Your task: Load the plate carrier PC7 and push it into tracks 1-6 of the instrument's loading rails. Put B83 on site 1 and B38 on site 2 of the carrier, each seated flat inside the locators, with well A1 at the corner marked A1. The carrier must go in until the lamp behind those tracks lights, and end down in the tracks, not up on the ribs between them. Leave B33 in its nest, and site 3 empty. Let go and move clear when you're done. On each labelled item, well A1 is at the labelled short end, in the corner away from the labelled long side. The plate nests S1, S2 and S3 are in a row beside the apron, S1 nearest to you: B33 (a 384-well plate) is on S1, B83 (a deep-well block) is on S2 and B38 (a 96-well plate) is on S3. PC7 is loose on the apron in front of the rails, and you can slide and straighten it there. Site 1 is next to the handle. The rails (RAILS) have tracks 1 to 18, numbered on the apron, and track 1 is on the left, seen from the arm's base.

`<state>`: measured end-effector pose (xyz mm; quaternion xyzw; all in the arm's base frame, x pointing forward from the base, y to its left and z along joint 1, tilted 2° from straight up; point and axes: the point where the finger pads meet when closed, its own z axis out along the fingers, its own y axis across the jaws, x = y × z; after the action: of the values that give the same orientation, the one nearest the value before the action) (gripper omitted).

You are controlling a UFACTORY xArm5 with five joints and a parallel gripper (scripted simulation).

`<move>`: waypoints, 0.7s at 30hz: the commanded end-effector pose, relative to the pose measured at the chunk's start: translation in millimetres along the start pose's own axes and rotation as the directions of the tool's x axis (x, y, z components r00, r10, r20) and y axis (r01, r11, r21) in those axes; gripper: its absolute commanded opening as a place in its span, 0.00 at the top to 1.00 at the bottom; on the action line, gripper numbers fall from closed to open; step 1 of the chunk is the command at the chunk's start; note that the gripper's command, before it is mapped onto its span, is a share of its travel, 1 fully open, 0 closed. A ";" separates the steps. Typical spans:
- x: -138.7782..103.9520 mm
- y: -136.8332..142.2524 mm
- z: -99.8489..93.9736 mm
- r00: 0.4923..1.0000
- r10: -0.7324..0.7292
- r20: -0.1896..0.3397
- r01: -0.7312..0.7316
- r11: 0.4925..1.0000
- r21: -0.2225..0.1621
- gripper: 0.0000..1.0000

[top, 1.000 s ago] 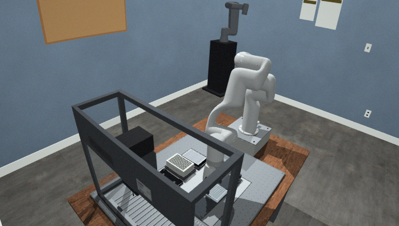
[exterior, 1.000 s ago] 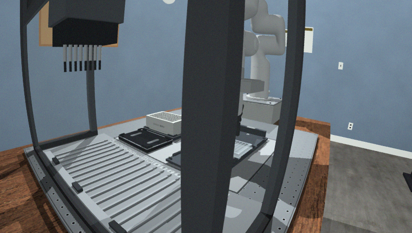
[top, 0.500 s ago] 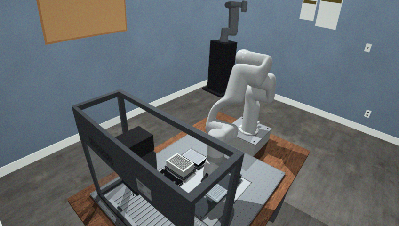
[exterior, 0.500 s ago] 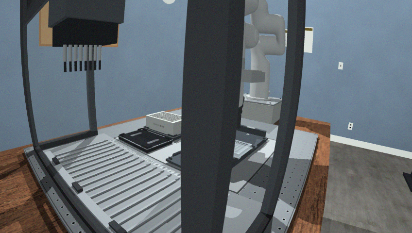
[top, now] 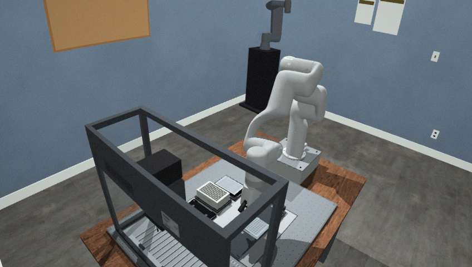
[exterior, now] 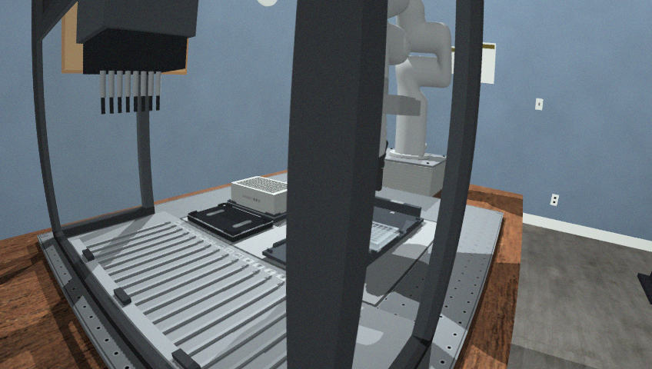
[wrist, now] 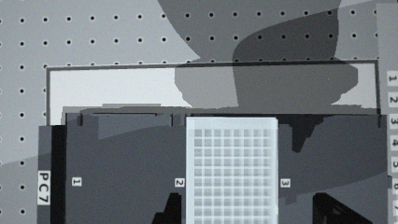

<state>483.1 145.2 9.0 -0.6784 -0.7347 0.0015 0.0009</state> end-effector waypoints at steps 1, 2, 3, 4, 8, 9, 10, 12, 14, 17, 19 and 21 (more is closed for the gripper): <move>0.4 1.3 -5.4 1.000 0.000 0.026 0.000 1.000 -0.009 0.00; 0.5 1.3 -7.0 1.000 0.000 0.026 0.000 1.000 -0.009 0.00; 0.5 1.3 -8.7 1.000 0.000 0.026 0.000 1.000 -0.009 0.00; 0.6 1.3 -10.4 1.000 0.000 0.026 0.000 1.000 -0.009 0.00; 0.7 1.3 -17.1 1.000 0.000 0.026 0.000 1.000 -0.009 0.00; 0.8 1.3 -18.7 1.000 0.000 0.026 0.000 1.000 -0.009 0.00; 0.8 1.2 -20.4 1.000 0.000 0.026 0.000 1.000 -0.009 0.00; 0.9 1.2 -23.7 1.000 0.000 0.026 0.000 1.000 -0.009 0.00; 1.0 1.2 -27.1 1.000 0.000 0.026 0.000 1.000 -0.009 0.00; 1.1 1.2 -30.4 1.000 0.000 0.026 0.000 1.000 -0.009 0.00; 1.1 1.2 -32.1 1.000 0.000 0.026 0.000 1.000 -0.009 0.00; 1.2 1.1 -35.4 1.000 0.000 0.026 0.000 1.000 -0.009 0.00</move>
<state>483.0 146.0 38.2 -0.6784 -0.7347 0.0016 0.0009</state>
